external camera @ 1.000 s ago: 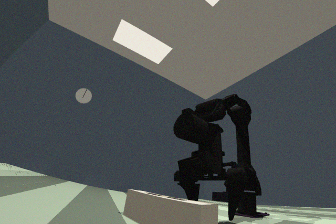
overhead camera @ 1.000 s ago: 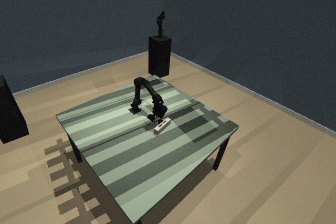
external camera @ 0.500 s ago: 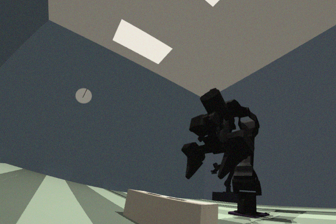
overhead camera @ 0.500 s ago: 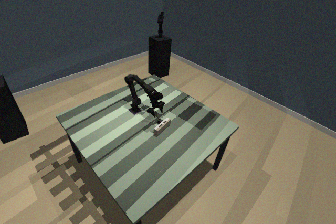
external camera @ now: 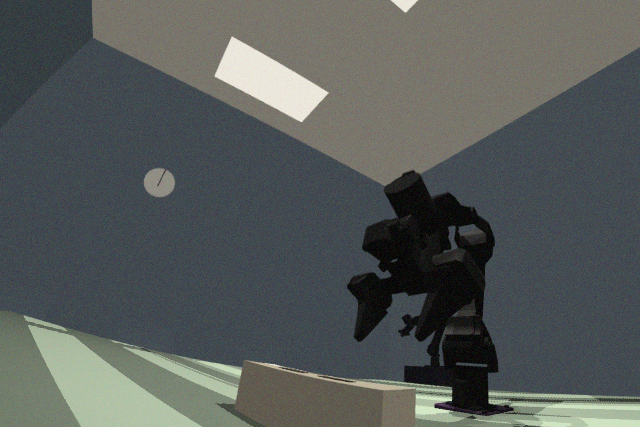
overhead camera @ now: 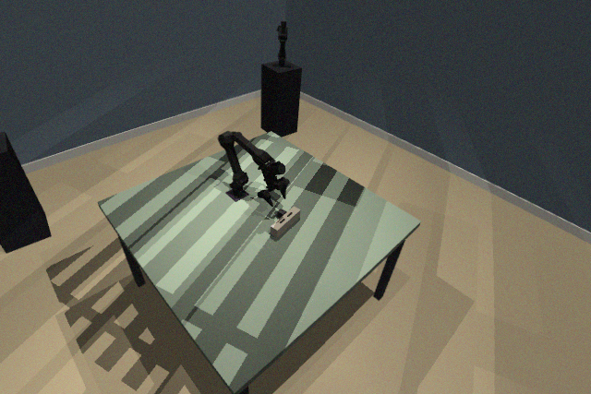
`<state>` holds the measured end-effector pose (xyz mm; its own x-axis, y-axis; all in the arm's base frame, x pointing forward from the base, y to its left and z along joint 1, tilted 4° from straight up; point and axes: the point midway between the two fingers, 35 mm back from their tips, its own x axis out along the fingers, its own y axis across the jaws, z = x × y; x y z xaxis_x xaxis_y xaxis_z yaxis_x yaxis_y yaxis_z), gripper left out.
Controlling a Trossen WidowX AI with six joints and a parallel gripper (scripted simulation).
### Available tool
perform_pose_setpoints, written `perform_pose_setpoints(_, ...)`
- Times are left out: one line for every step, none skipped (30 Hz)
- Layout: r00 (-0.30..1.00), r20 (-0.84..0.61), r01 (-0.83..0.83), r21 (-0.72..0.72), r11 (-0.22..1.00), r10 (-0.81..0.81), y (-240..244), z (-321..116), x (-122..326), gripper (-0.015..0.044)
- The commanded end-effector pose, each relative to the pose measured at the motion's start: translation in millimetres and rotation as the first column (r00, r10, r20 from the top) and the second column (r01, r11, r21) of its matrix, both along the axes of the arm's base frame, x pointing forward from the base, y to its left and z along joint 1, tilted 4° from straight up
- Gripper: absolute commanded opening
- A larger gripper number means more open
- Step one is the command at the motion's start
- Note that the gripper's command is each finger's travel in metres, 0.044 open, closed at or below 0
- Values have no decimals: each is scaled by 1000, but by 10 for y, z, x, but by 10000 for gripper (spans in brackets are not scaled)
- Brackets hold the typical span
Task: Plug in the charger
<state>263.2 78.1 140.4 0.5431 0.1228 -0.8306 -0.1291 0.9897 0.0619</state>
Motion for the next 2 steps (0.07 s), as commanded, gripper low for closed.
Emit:
perform_pose_setpoints(1000, 1, 6, -1, 1000, -6, -5, -2, 2, 440)
perform_pose_setpoints(1000, 1, 6, -1, 1000, -6, -5, -2, 2, 440)
